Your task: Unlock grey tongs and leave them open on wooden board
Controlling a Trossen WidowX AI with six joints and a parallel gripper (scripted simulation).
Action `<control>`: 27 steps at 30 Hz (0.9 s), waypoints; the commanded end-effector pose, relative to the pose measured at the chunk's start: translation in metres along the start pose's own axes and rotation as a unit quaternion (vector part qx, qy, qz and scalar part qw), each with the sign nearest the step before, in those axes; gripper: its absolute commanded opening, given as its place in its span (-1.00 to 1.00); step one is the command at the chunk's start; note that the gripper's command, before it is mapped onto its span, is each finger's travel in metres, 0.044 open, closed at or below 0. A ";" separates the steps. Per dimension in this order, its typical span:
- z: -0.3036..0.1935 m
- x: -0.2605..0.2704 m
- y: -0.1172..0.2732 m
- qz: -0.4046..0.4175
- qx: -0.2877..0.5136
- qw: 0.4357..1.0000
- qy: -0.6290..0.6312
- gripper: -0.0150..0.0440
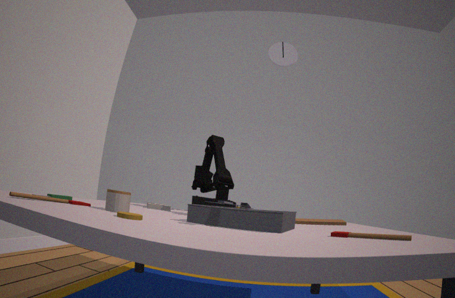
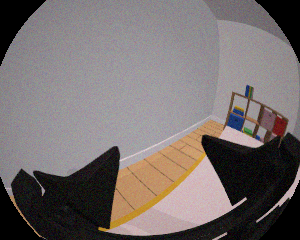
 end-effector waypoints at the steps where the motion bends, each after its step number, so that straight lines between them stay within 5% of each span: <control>1: 0.000 0.001 0.001 0.002 0.000 1.000 0.002 0.78; 6: -0.004 0.025 0.026 0.049 0.009 0.998 0.040 0.39; 27: -0.027 0.120 0.235 0.366 0.001 0.885 0.289 0.39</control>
Point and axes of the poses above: the point midway between the two fingers, 35 mm back from their tips, its own y axis back along the fingers, its own x axis across the jaws, z = x × y, the point moved 2 cm from there along y, back along the fingers, and after that the axes turned 15 degrees about -y, right-handed, at the moved point
